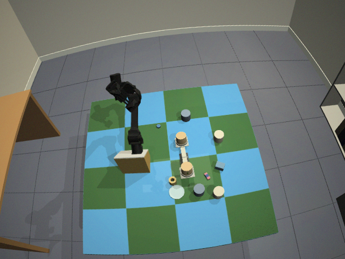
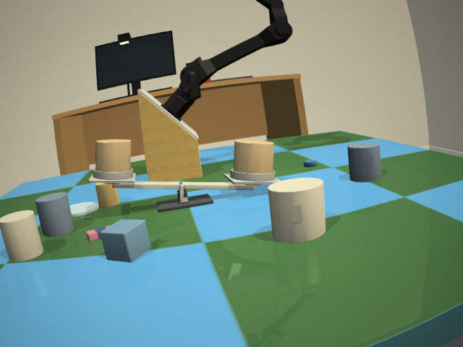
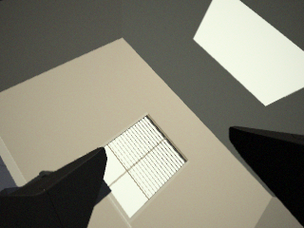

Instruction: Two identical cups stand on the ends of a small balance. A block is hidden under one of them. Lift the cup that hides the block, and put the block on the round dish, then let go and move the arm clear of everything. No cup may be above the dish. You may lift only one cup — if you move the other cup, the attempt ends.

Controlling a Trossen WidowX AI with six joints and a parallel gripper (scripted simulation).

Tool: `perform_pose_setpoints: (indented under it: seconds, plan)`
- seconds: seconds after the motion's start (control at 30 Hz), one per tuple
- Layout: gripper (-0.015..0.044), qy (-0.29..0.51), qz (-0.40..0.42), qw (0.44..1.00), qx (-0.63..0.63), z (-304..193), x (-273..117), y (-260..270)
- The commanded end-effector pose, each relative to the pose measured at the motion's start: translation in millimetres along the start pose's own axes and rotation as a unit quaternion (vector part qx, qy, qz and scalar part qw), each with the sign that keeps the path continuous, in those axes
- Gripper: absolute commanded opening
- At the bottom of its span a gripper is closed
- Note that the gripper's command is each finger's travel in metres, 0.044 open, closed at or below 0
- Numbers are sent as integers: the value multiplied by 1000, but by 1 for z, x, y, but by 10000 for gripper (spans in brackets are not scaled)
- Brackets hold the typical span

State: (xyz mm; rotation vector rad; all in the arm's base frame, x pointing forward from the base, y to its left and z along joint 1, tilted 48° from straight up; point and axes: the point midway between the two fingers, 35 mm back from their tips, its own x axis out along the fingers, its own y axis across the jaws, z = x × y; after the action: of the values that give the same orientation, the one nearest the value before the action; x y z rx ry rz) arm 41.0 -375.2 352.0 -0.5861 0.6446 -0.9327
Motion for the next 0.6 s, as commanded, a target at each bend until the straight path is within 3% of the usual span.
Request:
perform_pose_setpoints:
  seconds: [0.0, 0.57]
  plan:
    - [440, 1, 74, 997, 21, -12, 16, 42]
    - [440, 14, 337, 934, 115, -35, 27, 200]
